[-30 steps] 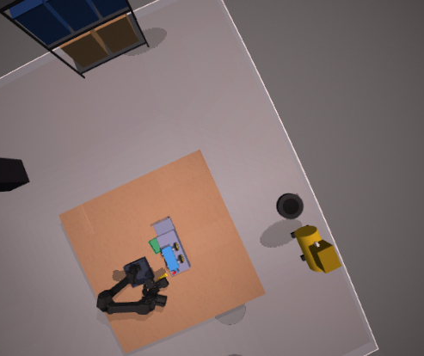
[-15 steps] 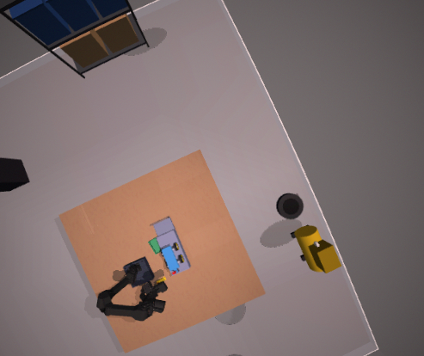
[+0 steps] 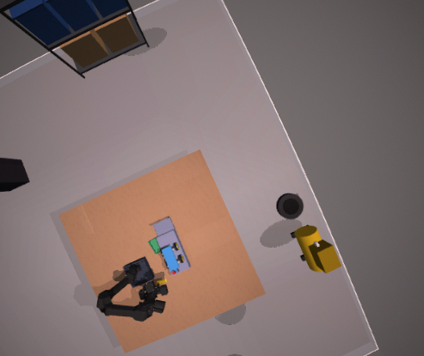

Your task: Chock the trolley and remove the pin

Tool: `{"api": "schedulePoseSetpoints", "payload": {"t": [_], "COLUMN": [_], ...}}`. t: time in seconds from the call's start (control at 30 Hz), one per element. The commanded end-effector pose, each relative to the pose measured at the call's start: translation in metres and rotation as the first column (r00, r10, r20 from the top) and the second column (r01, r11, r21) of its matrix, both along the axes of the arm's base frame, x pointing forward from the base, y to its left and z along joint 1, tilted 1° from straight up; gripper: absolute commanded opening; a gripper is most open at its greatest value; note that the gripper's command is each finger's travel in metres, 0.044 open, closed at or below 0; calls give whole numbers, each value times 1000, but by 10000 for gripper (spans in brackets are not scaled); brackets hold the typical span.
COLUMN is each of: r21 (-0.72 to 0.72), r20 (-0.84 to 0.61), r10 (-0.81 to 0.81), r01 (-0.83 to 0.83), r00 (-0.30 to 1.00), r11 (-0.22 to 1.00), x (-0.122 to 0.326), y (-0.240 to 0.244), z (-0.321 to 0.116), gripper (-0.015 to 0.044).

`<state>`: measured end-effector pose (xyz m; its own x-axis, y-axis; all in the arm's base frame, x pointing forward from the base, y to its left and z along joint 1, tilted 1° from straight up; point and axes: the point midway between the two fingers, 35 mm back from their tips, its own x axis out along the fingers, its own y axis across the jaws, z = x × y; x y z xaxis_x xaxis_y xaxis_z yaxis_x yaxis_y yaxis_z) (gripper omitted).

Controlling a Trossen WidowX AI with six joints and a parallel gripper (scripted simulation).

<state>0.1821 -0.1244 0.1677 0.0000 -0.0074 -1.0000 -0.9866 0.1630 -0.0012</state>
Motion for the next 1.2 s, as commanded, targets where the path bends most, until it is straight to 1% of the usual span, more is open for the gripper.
{"api": "schedulePoseSetpoints", "payload": {"t": [0.0, 0.23, 0.53, 0.87, 1.17], "r21": [-3, -2, -1, 1, 4], "r20": [-3, 0, 3, 7, 10], "r10": [-142, -373, -629, -853, -971], "r01": [142, 373, 629, 853, 971], "r00": [990, 928, 777, 522, 239], "r11": [990, 928, 777, 522, 239], "x": [-1, -1, -1, -1, -1], "y": [0, -1, -1, -1, -1], "z": [0, 0, 0, 0, 0], "gripper": [0, 0, 0, 0, 0]}}
